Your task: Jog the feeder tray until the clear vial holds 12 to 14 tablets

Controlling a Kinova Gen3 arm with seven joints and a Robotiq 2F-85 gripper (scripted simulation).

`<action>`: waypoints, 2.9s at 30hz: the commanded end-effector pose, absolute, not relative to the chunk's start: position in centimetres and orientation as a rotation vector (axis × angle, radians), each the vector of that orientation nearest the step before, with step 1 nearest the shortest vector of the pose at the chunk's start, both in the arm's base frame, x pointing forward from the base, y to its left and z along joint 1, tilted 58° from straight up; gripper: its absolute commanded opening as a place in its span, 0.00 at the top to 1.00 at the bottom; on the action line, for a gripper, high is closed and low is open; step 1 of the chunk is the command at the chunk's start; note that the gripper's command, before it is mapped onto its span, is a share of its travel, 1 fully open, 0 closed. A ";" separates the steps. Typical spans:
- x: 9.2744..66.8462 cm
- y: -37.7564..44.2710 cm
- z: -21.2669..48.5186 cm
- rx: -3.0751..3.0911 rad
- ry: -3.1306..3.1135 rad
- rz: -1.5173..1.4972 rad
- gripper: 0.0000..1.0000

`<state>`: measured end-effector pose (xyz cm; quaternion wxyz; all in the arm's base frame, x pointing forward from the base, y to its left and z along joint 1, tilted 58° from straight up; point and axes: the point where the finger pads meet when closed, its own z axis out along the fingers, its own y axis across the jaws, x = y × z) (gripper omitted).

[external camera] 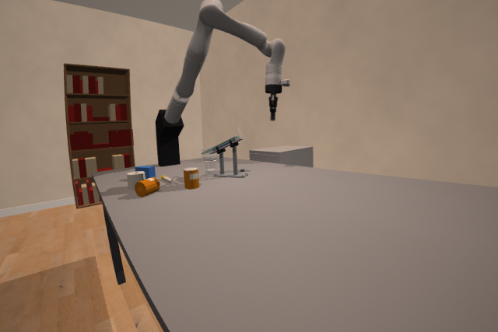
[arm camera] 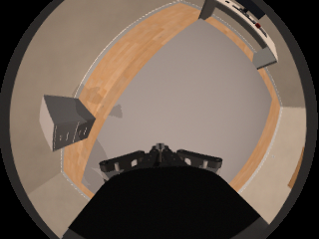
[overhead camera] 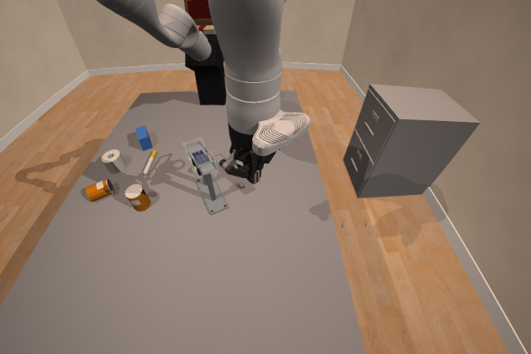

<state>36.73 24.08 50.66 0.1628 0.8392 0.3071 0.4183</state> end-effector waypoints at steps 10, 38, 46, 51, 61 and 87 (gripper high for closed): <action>29.4 15.9 49.0 2.458 0.705 1.326 1.00; 29.4 13.5 47.1 2.470 0.639 1.363 1.00; 31.6 13.5 45.7 2.470 0.639 1.363 1.00; 33.8 13.5 44.3 2.470 0.639 1.363 1.00; 36.6 13.4 42.6 2.470 0.639 1.363 1.00; 37.5 13.1 41.4 2.470 0.639 1.363 1.00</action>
